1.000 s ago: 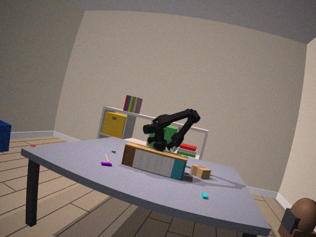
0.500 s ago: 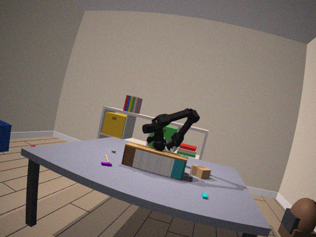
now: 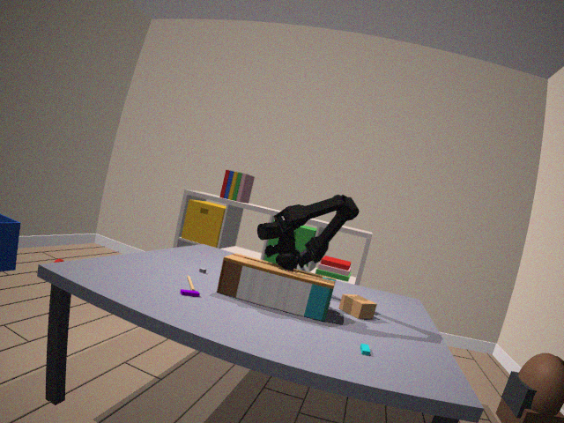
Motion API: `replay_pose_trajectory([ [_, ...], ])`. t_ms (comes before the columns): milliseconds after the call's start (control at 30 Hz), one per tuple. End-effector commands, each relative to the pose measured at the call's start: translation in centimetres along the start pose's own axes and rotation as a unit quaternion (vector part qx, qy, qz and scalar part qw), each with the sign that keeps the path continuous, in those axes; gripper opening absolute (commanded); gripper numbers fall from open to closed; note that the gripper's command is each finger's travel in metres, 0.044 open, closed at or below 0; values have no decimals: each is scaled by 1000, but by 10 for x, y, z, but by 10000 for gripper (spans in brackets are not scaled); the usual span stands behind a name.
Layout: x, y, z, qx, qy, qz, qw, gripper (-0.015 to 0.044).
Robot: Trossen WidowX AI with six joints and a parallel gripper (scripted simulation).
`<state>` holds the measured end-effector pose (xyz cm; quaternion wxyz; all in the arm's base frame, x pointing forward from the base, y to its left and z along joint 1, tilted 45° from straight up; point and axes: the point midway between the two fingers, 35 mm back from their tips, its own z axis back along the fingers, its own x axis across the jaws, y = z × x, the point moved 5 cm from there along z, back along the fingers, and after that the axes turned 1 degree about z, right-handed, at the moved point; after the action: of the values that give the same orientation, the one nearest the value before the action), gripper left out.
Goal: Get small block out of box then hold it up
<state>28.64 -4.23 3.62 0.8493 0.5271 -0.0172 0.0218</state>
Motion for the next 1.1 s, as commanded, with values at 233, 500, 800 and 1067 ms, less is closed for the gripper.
replay_pose_trajectory([
  [233, 0, 12, -3, 0, -3, 1, 1000, 400],
  [500, -1, 4, 0, -1, -3, 1, 1000, 400],
  [800, -1, 7, -1, -1, -3, 1, 1000, 400],
  [1067, -1, 15, -4, 0, -3, 1, 1000, 400],
])
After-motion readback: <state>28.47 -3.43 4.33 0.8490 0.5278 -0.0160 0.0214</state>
